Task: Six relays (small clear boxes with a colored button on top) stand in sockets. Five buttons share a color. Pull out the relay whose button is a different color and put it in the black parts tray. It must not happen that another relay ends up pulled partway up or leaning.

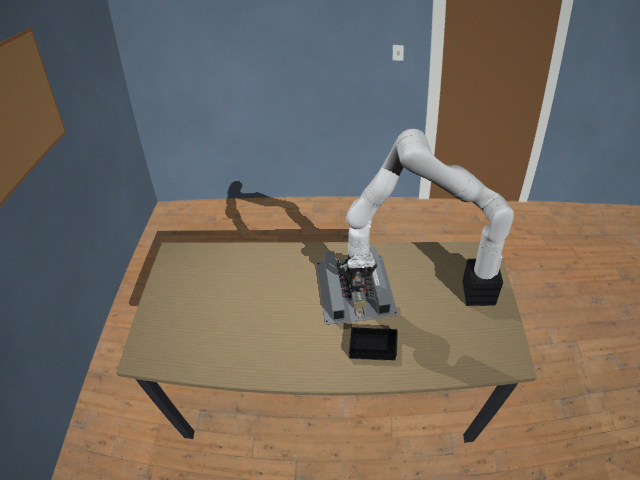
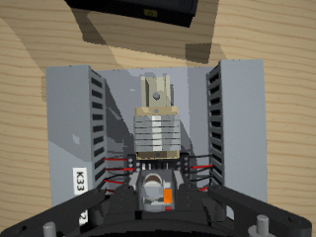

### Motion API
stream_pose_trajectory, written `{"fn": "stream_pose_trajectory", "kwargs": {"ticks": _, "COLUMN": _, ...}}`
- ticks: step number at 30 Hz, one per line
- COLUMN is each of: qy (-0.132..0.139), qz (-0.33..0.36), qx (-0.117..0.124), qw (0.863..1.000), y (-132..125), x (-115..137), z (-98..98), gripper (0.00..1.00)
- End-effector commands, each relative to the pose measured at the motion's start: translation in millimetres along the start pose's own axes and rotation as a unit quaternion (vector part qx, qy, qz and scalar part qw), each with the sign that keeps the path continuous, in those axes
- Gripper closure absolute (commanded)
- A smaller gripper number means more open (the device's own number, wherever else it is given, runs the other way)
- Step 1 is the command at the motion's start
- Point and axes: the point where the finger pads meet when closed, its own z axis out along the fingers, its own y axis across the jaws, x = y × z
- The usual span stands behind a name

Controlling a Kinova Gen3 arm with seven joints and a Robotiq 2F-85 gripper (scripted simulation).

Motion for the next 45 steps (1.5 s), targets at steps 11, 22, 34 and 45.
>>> {"fn": "stream_pose_trajectory", "kwargs": {"ticks": 11, "qy": 0.000, "qz": 0.000, "qx": -0.003, "qw": 1.000, "y": 2, "x": 0, "z": -34.4, "gripper": 1.00}}
{"fn": "stream_pose_trajectory", "kwargs": {"ticks": 22, "qy": 0.000, "qz": 0.000, "qx": -0.003, "qw": 1.000, "y": 2, "x": 0, "z": -53.4, "gripper": 1.00}}
{"fn": "stream_pose_trajectory", "kwargs": {"ticks": 34, "qy": 0.000, "qz": 0.000, "qx": -0.003, "qw": 1.000, "y": 2, "x": 0, "z": -54.0, "gripper": 1.00}}
{"fn": "stream_pose_trajectory", "kwargs": {"ticks": 45, "qy": 0.000, "qz": 0.000, "qx": -0.003, "qw": 1.000, "y": 2, "x": 0, "z": -54.0, "gripper": 1.00}}
